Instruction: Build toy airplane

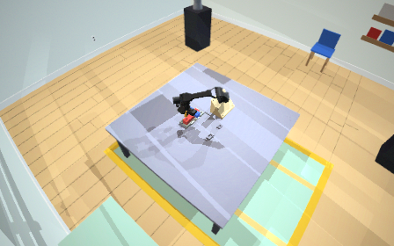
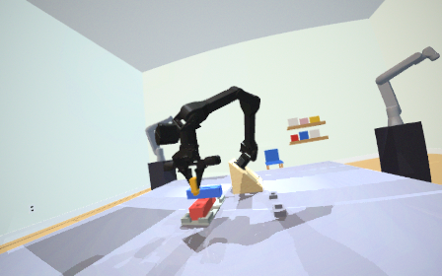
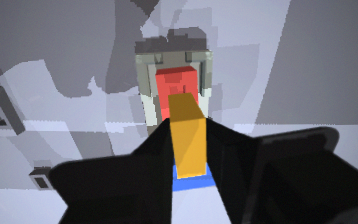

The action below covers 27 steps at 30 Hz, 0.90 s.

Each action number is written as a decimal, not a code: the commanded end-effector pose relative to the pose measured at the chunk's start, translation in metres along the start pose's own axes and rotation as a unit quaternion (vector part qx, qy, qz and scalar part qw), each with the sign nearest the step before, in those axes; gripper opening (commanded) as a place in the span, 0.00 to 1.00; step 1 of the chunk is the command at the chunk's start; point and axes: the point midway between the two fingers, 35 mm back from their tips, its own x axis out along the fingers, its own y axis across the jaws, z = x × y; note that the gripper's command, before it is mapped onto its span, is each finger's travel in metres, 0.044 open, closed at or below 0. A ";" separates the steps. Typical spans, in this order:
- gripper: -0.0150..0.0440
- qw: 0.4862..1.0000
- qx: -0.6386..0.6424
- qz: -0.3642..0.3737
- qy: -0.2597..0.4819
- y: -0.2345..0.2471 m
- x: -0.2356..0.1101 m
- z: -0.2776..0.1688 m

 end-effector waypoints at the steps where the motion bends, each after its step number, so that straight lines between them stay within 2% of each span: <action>1: 0.36 1.000 -0.001 -0.002 0.001 -0.002 0.000 0.000; 16: 0.36 1.000 -0.001 -0.002 0.001 -0.003 0.000 -0.001; 27: 0.36 1.000 -0.001 -0.002 0.001 -0.003 0.017 0.000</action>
